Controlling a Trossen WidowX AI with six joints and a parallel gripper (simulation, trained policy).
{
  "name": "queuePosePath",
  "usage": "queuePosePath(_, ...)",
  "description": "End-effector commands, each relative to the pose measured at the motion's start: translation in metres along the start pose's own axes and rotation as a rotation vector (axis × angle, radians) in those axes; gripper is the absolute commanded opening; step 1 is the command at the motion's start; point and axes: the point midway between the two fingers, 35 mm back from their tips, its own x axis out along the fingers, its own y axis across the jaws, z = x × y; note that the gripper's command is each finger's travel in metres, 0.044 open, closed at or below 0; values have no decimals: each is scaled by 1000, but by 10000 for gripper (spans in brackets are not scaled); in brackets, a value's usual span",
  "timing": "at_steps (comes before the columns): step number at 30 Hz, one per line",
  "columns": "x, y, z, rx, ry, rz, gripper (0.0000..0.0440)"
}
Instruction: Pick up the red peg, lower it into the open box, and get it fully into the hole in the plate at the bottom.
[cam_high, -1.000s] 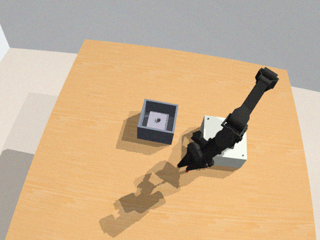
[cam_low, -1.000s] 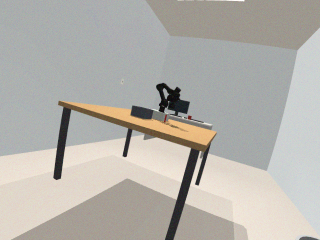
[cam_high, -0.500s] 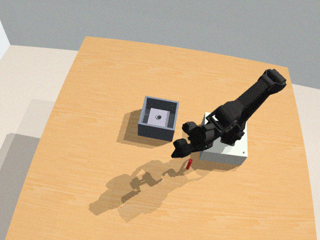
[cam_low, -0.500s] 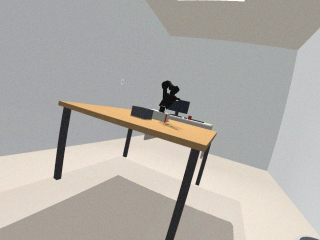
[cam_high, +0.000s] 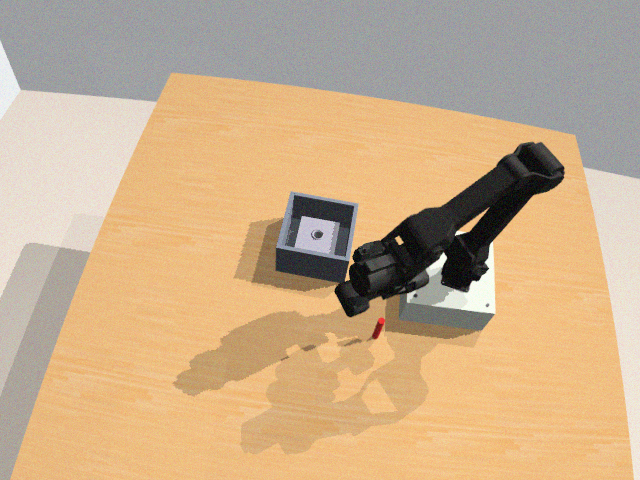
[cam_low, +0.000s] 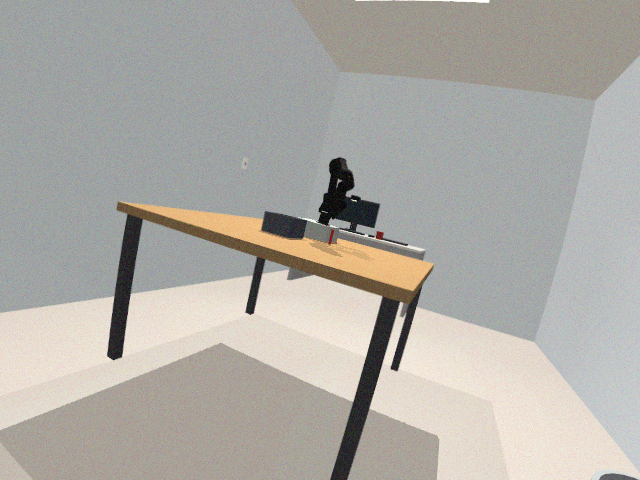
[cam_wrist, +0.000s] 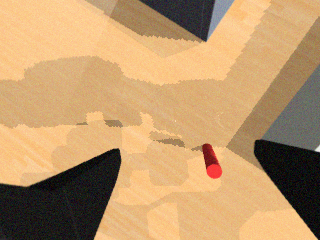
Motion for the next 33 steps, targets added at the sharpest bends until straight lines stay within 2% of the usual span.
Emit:
queuePosePath(1,5,-3,0,15,14,-57,440)
queuePosePath(18,42,-21,-10,54,41,-176,440)
queuePosePath(33,91,-36,-27,119,72,-148,429)
